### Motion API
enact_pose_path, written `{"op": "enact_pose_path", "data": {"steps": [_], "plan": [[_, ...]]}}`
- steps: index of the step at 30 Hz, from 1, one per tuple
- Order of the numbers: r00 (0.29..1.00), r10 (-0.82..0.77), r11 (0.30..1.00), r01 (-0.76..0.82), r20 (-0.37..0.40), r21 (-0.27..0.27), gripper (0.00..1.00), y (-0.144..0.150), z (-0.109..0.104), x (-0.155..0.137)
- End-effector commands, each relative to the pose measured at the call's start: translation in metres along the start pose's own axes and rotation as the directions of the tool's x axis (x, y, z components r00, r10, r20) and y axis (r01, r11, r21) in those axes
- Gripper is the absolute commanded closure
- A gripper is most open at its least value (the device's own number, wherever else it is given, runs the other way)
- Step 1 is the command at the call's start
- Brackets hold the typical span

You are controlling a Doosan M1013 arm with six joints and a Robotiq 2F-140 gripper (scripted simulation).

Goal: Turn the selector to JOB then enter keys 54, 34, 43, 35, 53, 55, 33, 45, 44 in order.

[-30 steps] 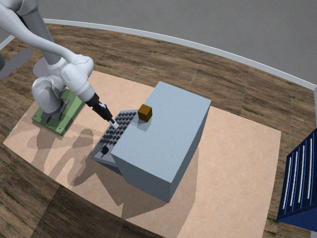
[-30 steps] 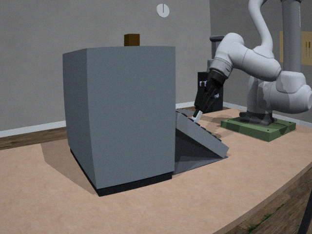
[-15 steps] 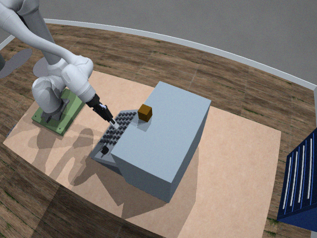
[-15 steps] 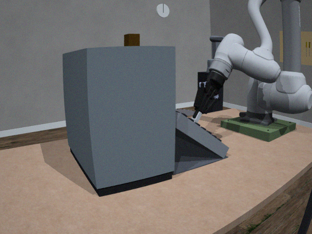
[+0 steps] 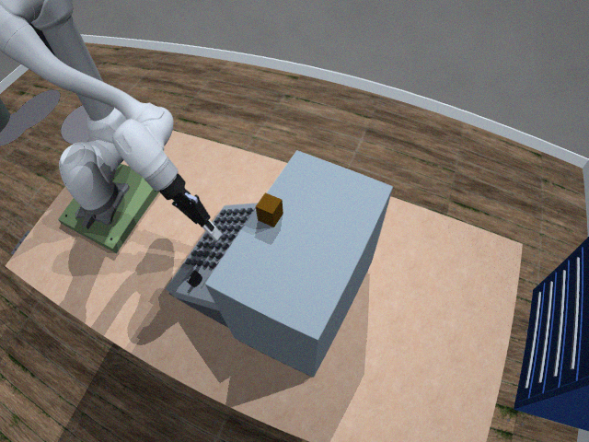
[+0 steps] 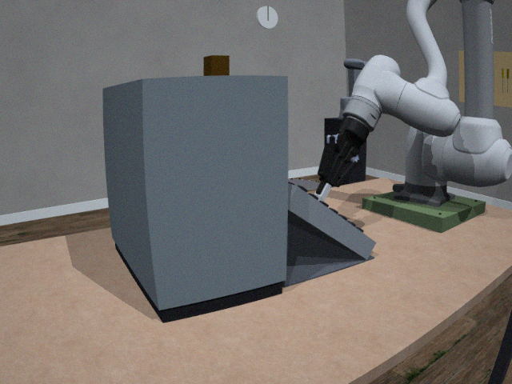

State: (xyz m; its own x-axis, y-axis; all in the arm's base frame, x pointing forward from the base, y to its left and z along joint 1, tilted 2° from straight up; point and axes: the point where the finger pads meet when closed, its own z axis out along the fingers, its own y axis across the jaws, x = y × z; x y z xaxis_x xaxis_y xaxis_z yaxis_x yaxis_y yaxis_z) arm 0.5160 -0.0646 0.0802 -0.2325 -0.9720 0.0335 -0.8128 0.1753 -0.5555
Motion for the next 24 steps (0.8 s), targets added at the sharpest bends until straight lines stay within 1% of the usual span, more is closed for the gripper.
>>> {"op": "enact_pose_path", "data": {"steps": [1, 16, 24], "plan": [[1.0, 0.0, 1.0, 0.0, 0.0, 0.0, 1.0, 0.0, 0.0001, -0.0001], [1.0, 0.0, 1.0, 0.0, 0.0, 0.0, 1.0, 0.0, -0.0002, -0.0001], [1.0, 0.0, 1.0, 0.0, 0.0, 0.0, 1.0, 0.0, -0.0056, -0.0001]]}}
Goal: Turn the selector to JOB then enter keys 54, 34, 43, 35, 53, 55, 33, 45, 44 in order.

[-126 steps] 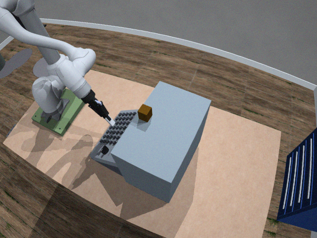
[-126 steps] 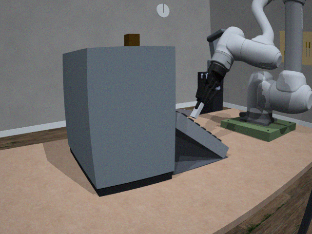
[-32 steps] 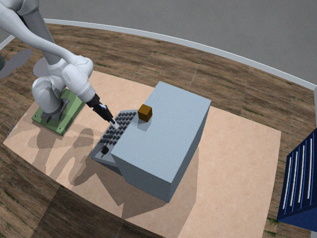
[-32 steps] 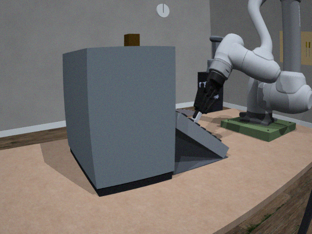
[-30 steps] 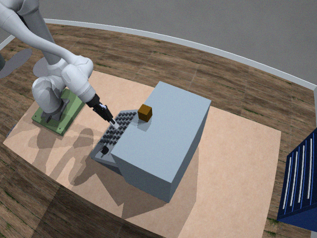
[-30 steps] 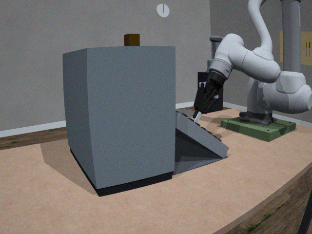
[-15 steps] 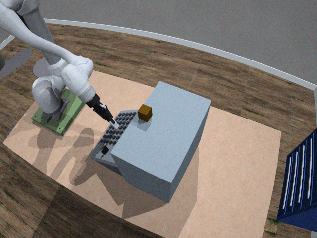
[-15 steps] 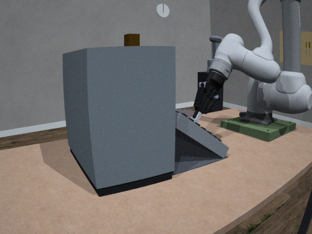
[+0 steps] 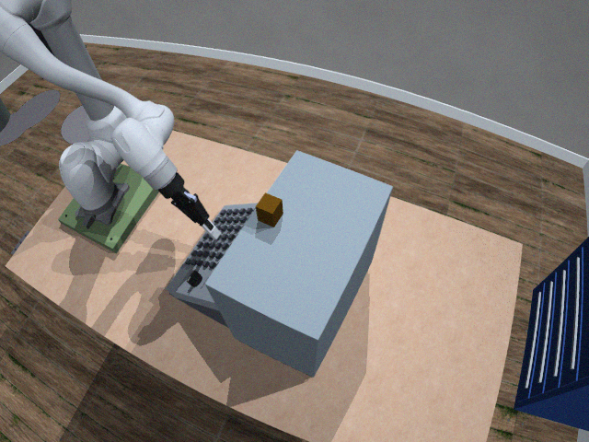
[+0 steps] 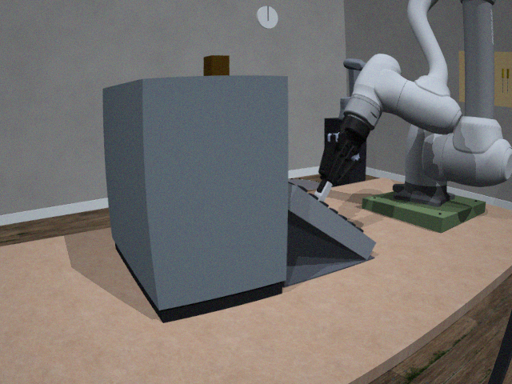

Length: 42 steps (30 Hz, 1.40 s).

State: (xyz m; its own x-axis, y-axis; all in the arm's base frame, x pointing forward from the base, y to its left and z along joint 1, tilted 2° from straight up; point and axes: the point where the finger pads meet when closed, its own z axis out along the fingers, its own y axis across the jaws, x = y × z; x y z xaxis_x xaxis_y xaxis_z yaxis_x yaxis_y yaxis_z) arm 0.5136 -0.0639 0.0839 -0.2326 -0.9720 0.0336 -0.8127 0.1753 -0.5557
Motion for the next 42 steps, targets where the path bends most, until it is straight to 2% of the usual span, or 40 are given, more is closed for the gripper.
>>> {"op": "enact_pose_path", "data": {"steps": [1, 18, 30, 35, 37, 42], "plan": [[1.0, 0.0, 1.0, 0.0, 0.0, 0.0, 1.0, 0.0, -0.002, 0.0], [1.0, 0.0, 1.0, 0.0, 0.0, 0.0, 1.0, 0.0, -0.029, 0.0], [1.0, 0.0, 1.0, 0.0, 0.0, 0.0, 1.0, 0.0, -0.032, 0.001], [1.0, 0.0, 1.0, 0.0, 0.0, 0.0, 1.0, 0.0, -0.032, 0.031], [1.0, 0.0, 1.0, 0.0, 0.0, 0.0, 1.0, 0.0, -0.032, 0.031], [1.0, 0.0, 1.0, 0.0, 0.0, 0.0, 1.0, 0.0, -0.032, 0.064]]}}
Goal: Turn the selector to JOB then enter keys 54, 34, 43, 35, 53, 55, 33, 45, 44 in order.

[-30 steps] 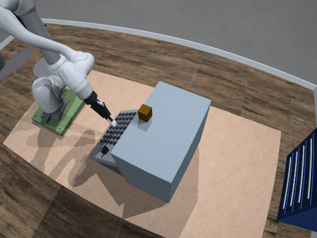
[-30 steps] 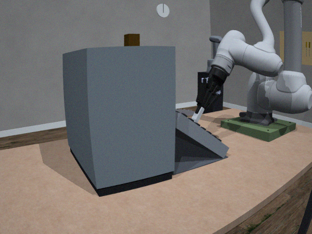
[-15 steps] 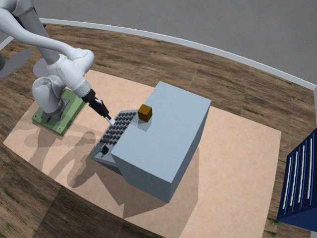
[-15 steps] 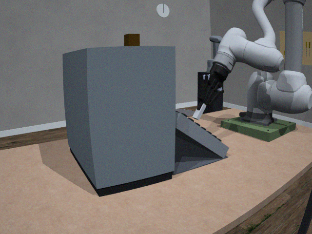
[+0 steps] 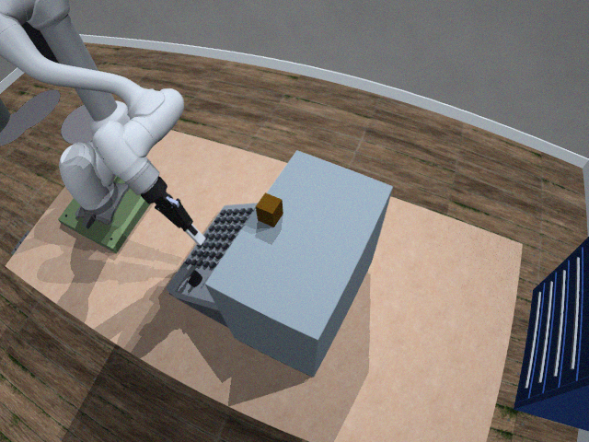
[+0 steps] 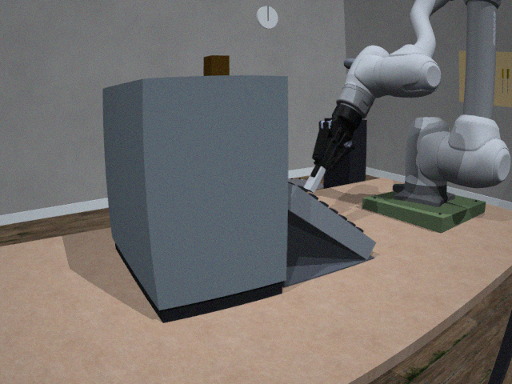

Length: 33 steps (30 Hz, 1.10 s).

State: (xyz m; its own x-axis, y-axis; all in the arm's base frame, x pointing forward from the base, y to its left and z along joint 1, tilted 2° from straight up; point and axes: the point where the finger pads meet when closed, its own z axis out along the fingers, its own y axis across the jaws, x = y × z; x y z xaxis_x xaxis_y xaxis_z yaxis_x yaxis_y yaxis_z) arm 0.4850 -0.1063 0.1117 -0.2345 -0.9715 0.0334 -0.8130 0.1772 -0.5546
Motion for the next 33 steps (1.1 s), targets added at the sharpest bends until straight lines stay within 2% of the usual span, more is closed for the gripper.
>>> {"op": "enact_pose_path", "data": {"steps": [1, 12, 24, 33], "plan": [[1.0, -0.002, 1.0, 0.002, 0.001, 0.001, 1.0, 0.0, 0.0, 0.018], [1.0, -0.002, 1.0, 0.002, 0.001, 0.001, 1.0, 0.0, 0.003, 0.019], [1.0, -0.002, 1.0, 0.002, 0.001, 0.001, 1.0, 0.0, 0.02, 0.019], [1.0, -0.002, 1.0, 0.002, 0.001, 0.001, 1.0, 0.0, 0.022, 0.019]]}}
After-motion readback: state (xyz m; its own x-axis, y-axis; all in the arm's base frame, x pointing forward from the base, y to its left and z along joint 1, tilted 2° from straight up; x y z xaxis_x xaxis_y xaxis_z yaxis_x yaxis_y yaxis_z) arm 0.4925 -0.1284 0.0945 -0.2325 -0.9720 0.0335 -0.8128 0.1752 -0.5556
